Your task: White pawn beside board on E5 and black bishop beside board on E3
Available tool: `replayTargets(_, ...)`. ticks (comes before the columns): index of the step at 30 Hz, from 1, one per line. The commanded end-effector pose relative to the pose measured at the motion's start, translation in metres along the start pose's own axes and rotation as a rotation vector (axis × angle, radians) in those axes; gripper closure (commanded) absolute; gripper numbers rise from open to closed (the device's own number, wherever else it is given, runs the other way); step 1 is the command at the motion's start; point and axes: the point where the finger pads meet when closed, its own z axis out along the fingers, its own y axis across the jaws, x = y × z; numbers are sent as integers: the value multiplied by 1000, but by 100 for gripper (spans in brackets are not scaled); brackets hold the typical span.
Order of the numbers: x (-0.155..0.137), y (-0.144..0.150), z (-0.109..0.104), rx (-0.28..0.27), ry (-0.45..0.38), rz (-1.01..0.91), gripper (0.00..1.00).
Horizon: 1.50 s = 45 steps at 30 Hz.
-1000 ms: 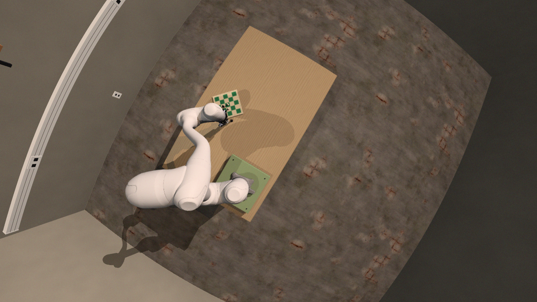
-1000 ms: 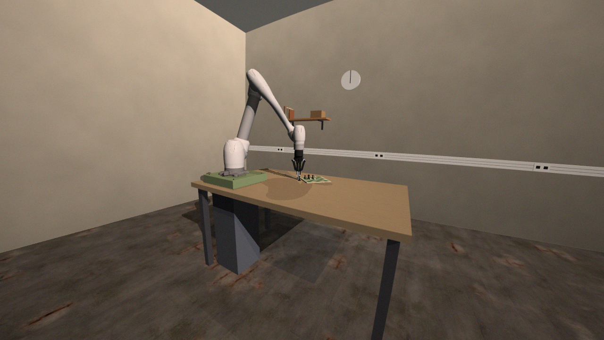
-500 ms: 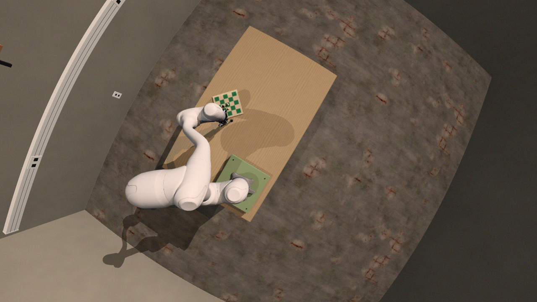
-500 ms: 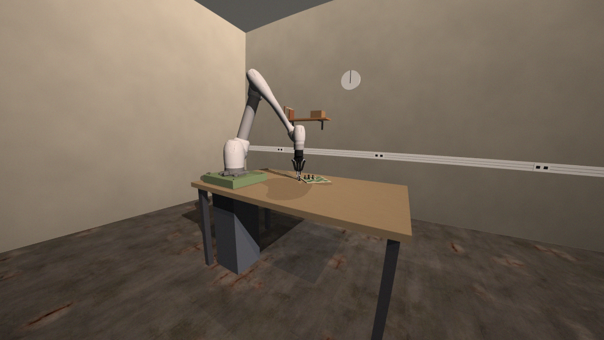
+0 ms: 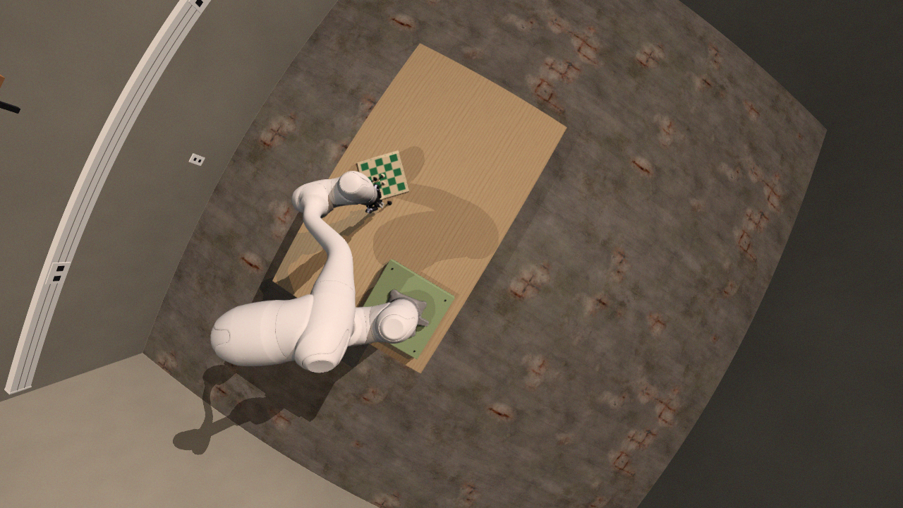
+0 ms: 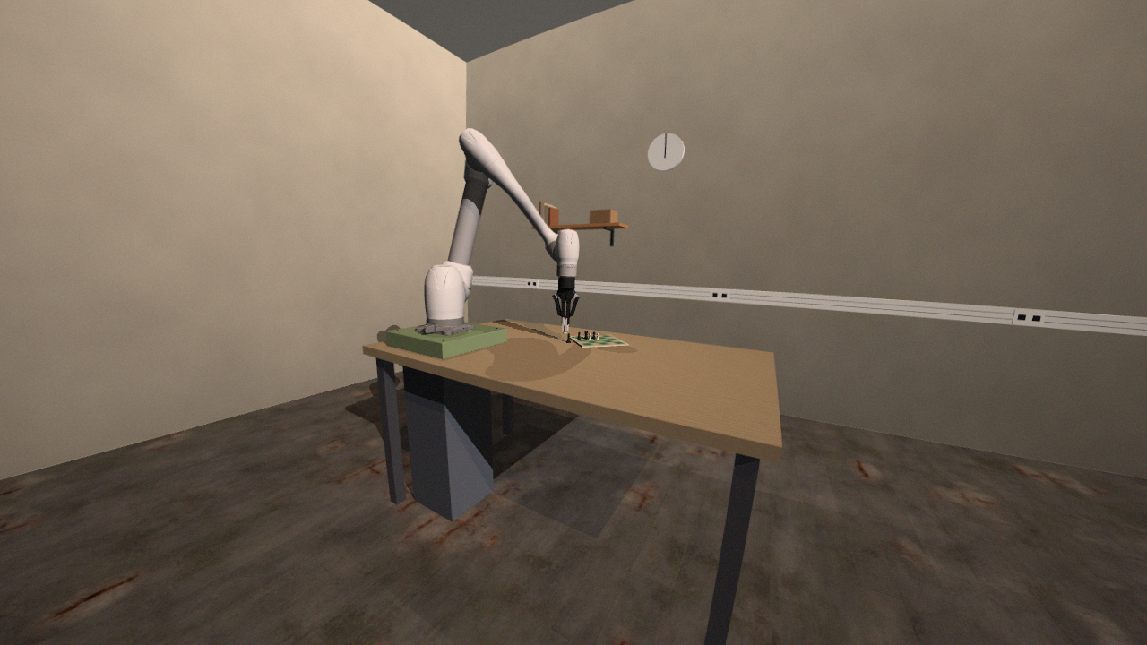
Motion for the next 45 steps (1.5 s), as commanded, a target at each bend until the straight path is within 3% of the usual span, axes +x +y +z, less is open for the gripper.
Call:
replayTargets(1, -1, -3, -32, 5, -4, -1, 100)
replayTargets(8, -1, -3, -61, 5, -4, -1, 100)
replayTargets(45, -1, -3, -62, 5, -4, -1, 100)
